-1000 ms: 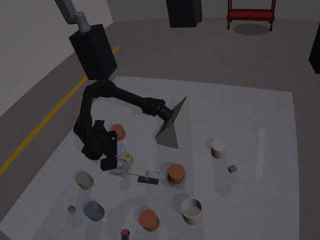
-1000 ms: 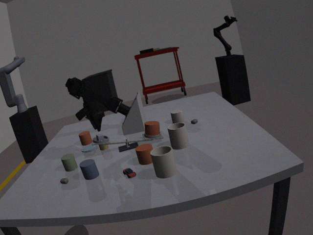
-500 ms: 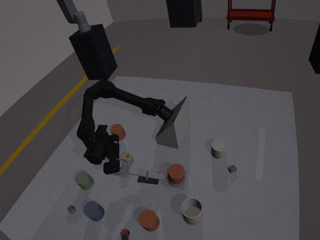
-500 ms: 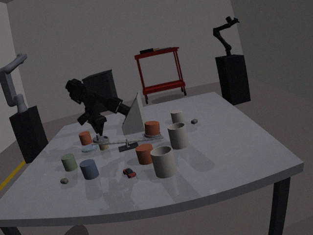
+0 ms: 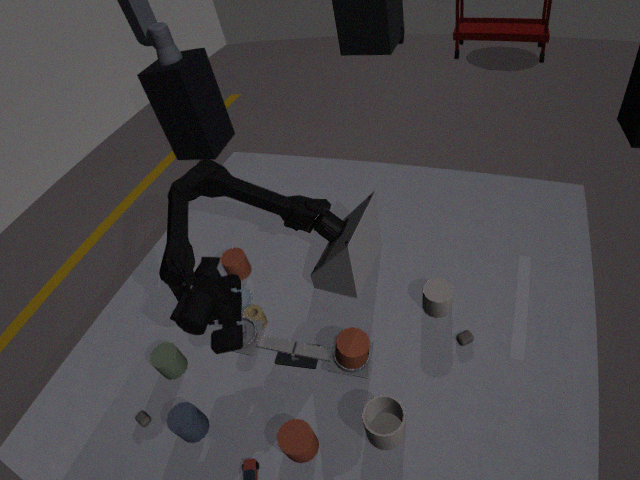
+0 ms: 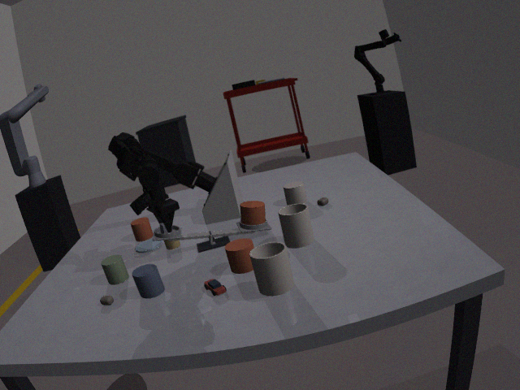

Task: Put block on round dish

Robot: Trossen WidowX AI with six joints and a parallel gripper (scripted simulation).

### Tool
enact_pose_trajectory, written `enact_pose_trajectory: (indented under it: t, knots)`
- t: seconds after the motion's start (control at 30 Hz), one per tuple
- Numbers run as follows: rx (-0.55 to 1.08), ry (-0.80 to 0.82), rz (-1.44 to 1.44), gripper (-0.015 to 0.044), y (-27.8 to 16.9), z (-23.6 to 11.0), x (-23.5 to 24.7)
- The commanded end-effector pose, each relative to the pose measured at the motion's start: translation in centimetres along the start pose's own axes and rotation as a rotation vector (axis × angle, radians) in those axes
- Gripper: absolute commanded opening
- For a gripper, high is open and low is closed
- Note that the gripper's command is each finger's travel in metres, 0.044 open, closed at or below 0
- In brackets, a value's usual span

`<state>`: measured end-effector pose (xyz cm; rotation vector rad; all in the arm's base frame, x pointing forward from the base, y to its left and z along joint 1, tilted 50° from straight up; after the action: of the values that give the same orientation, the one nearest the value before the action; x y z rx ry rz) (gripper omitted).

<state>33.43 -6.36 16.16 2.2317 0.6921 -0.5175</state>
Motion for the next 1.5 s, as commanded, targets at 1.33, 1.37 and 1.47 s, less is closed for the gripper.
enact_pose_trajectory:
  t: [1.33, 1.37, 1.47]
  knots:
    - [-0.005, 0.038, -0.01, 0.0, 1.3, -5.9, -5.4]
    - [-0.005, 0.038, -0.006, 0.0, 1.4, -5.6, -6.0]
    - [-0.006, 0.036, 0.008, 0.0, 1.5, -4.6, -7.8]
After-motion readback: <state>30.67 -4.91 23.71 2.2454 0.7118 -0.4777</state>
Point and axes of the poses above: the point midway between the two fingers, 35 mm back from their tips, its own z axis out along the fingers, its own x axis across the jaws, y = z × x, the point moved 9 cm from there along -z, back along the fingers, and after that the axes turned 14 degrees about -z, right-handed, at the moved point
